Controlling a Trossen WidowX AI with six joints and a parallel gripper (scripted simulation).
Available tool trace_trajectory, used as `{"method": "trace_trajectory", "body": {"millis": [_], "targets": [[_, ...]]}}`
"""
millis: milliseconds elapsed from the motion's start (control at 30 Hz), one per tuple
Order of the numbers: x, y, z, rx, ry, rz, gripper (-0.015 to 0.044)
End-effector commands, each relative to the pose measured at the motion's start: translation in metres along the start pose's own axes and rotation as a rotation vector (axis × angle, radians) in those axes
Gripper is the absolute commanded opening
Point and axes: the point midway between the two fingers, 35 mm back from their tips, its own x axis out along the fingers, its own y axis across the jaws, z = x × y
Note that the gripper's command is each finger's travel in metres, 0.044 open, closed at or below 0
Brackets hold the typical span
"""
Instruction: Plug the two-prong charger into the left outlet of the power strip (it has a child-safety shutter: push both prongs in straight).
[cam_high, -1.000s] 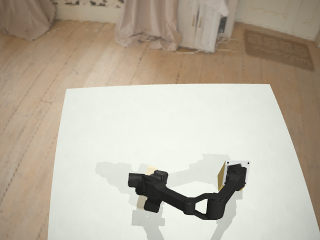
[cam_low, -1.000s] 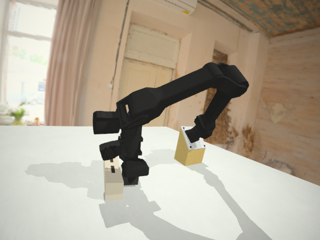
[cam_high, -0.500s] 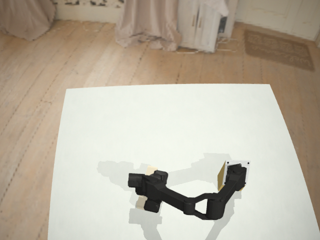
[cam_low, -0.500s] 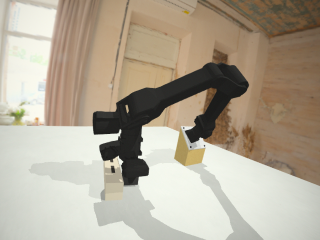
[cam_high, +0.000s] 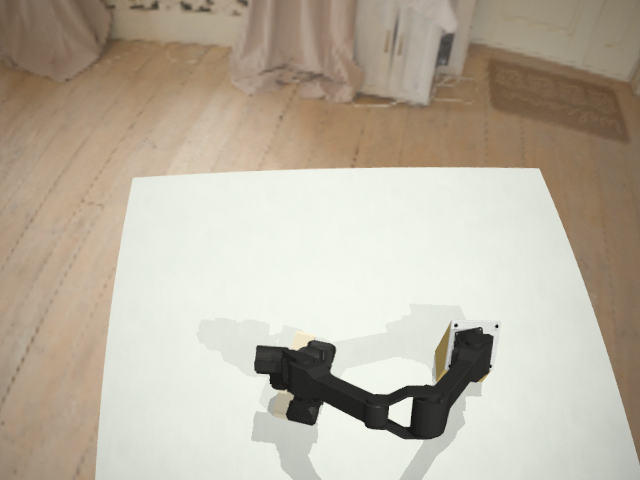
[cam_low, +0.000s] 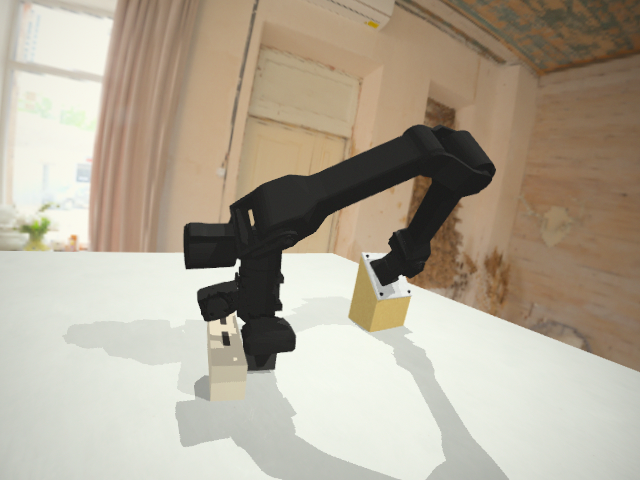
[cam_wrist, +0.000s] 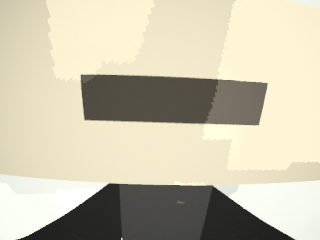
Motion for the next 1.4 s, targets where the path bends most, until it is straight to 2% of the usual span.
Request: {"method": "trace_trajectory", "body": {"millis": [0, 1367], "targets": [[-0.0025, 0.003, 0.0094, -0.024, -0.021, 0.001, 0.0], [-0.0065, 0.0032, 0.0142, -0.024, -0.021, 0.001, 0.0]]}}
